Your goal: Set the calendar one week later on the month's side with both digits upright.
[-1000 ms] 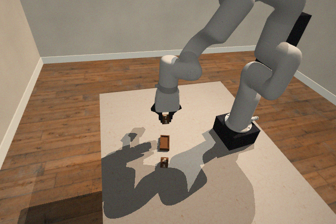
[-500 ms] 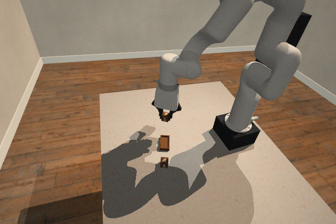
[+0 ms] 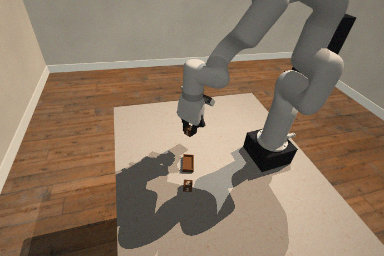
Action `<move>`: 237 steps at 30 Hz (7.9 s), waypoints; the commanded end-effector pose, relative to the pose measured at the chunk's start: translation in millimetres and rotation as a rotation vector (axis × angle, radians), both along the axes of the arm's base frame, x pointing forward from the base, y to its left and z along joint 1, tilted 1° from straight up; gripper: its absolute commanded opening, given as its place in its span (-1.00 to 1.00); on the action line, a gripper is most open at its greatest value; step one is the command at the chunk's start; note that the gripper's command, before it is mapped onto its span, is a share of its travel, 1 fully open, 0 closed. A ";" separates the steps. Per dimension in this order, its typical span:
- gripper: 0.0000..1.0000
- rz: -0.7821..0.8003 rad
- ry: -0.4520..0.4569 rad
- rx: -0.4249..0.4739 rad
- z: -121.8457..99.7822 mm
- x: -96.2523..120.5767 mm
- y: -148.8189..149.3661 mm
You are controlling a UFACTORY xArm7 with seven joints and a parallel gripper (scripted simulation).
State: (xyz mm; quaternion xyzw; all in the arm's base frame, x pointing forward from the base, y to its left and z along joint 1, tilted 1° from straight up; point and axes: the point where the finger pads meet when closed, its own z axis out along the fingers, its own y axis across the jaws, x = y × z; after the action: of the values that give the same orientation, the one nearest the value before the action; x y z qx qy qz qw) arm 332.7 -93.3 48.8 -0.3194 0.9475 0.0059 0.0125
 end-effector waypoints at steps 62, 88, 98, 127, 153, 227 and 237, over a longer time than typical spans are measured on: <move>-0.43 -0.929 0.010 0.002 -31.9 -13.7 -34.1; -0.43 -0.929 0.010 0.002 -97.8 -12.2 -33.2; -0.43 -0.929 0.010 0.002 -97.8 -12.2 -33.2; -0.43 -0.929 0.010 0.002 -97.8 -11.8 -33.3; -0.43 -0.929 0.010 0.002 -97.8 -9.5 -33.6; -0.43 -0.929 0.010 0.002 -101.8 -9.4 -33.6; -0.43 -0.929 0.010 0.002 -101.8 -9.4 -33.6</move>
State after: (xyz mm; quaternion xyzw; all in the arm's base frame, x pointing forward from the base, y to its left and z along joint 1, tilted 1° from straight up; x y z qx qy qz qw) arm 322.1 -126.4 -53.8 0.1387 0.9903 0.0026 0.0081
